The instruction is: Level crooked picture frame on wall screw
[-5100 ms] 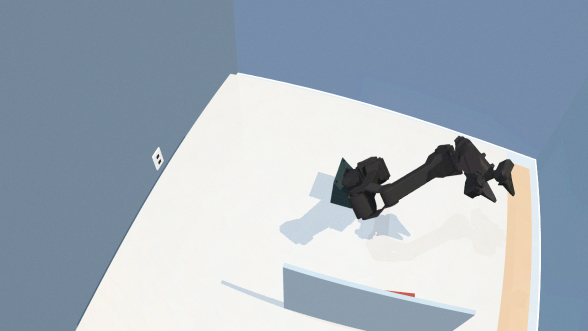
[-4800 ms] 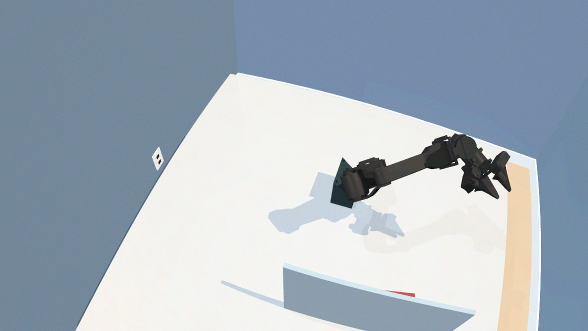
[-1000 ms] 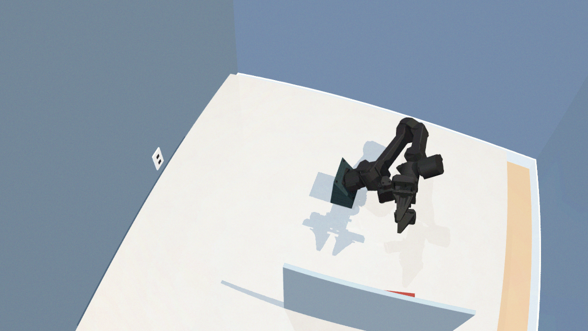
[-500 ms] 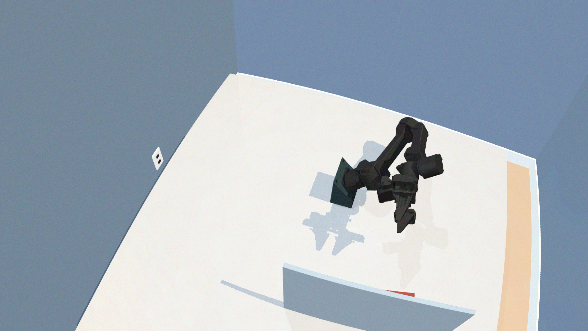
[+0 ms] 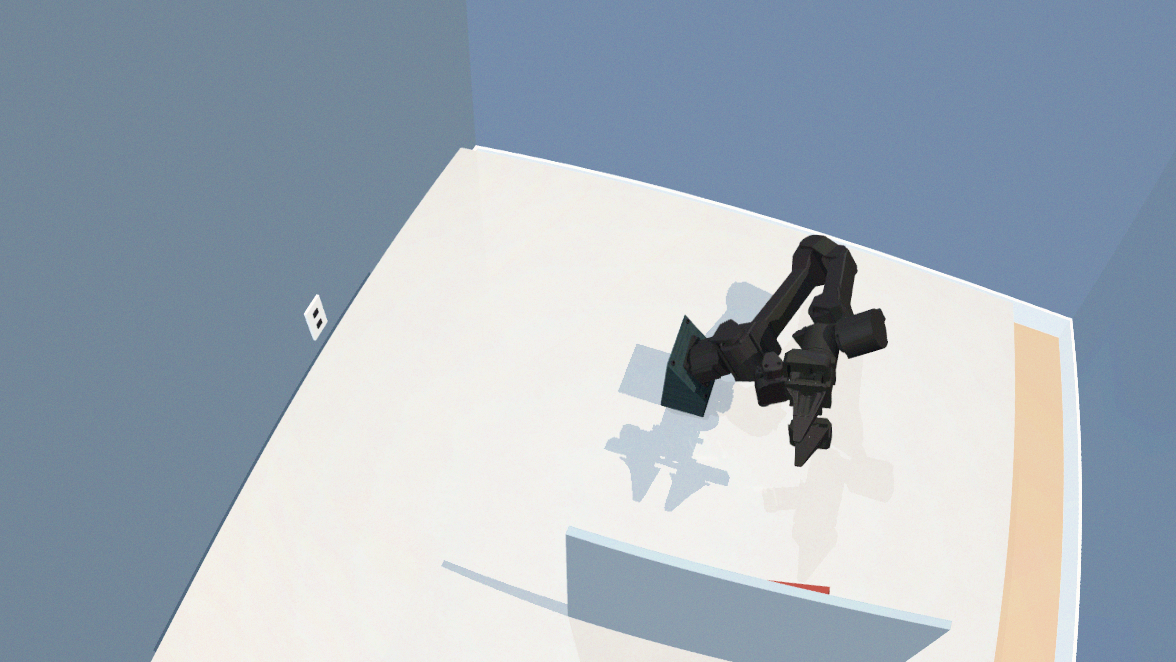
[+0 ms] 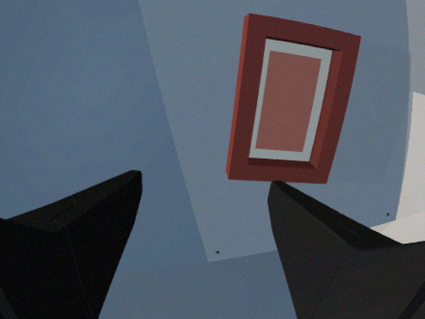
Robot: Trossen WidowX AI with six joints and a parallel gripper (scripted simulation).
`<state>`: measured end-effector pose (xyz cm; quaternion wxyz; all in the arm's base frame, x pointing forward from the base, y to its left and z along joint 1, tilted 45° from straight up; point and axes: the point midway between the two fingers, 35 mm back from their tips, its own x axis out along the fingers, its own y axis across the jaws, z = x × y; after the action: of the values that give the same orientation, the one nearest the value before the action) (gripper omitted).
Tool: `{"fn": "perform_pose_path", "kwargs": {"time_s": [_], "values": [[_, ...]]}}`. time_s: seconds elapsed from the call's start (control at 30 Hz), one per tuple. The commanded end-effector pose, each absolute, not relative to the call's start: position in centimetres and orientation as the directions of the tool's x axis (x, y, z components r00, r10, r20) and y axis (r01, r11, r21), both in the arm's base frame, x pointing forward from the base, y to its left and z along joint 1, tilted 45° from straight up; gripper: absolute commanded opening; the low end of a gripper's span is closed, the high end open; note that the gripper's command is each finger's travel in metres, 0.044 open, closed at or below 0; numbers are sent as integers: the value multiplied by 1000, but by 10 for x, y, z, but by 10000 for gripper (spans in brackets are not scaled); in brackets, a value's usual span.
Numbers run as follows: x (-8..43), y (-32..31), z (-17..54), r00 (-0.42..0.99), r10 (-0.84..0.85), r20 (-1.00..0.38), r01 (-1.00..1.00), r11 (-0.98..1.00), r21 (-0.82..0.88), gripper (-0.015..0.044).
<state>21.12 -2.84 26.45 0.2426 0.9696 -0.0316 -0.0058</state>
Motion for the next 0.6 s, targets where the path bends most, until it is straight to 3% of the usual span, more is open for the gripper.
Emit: {"fn": "perform_pose_path", "kwargs": {"time_s": [0.0, 0.3, 0.57], "values": [[211, -28, 264, 998, -61, 1, -55, -883, 465, 260], [213, -28, 264, 998, -64, 4, -58, -880, 471, 260], [270, -5, 249, 998, -60, 8, -56, -883, 466, 260]]}}
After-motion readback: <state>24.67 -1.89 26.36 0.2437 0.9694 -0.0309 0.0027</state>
